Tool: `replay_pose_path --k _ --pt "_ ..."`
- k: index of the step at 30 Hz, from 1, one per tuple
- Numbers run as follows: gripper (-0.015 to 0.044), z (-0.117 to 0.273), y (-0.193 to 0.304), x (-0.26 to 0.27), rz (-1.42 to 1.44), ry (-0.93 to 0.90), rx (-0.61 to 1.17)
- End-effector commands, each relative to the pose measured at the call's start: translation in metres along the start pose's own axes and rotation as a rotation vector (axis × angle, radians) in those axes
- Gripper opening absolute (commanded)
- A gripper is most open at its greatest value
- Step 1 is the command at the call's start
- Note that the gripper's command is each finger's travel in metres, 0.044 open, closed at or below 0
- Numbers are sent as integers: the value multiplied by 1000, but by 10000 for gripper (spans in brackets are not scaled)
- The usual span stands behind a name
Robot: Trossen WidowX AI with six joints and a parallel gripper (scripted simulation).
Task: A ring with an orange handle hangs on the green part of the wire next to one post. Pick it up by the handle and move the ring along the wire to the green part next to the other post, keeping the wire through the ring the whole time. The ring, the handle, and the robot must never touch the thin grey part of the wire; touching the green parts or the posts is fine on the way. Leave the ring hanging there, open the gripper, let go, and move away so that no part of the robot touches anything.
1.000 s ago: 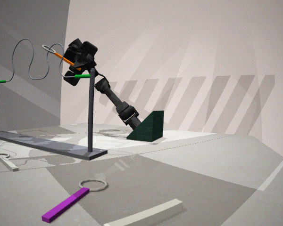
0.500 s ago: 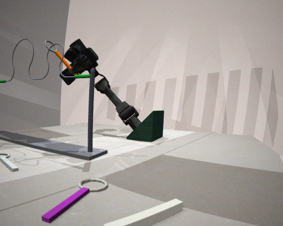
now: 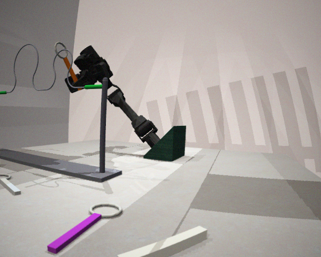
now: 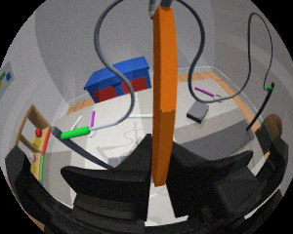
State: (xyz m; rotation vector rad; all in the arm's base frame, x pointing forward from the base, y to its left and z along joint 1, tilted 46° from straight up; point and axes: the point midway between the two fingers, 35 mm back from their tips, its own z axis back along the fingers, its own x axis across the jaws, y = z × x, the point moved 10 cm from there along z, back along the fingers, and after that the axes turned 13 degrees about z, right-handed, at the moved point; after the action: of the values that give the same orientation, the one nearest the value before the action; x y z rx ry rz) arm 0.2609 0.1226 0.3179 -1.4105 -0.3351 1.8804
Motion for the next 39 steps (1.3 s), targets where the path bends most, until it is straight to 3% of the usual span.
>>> replay_pose_path --k 1,39 --pt "-150 -1 2 -1 88 51 3" --pt "-150 -4 9 -19 853 488 2"
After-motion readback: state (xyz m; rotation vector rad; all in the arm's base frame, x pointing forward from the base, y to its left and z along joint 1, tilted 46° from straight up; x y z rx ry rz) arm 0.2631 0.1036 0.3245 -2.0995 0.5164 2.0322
